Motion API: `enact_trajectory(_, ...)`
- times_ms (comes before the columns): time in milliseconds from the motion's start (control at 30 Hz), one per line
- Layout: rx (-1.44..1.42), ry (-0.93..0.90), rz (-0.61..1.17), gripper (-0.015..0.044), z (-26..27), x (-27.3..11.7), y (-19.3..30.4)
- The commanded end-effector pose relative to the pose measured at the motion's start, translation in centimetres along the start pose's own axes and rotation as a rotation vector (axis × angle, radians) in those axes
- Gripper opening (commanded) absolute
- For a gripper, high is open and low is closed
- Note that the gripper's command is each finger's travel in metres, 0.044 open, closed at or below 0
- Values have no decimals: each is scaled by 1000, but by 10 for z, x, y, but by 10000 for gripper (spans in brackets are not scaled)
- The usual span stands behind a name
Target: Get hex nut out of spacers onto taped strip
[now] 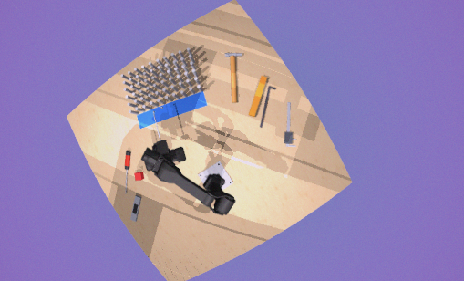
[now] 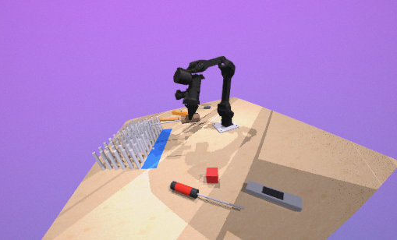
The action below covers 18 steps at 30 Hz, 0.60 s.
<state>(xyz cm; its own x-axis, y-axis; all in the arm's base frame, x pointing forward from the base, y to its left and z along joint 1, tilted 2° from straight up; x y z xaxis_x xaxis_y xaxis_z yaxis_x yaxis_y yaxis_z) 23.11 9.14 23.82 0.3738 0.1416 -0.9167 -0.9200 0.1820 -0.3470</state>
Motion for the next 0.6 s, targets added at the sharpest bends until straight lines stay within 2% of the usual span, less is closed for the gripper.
enact_trajectory(0, 32, 12, 9, 0, 16, -2, -2)
enact_trajectory(567, 188, 97, 26, 0, 93, -4, 12)
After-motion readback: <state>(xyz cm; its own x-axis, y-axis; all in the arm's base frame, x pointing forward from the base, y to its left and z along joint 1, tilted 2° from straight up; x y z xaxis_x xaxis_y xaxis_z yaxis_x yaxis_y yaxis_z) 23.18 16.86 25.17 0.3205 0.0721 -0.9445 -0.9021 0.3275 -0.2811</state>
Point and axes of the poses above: the point midway between the two fingers, 35 mm back from their tips, its own x axis out along the fingers, its own z axis across the jaws, y = z × x, the point moved 5 cm from there along -x, back along the fingers, and after that the axes turned 14 degrees about -x, right-handed, at the moved point
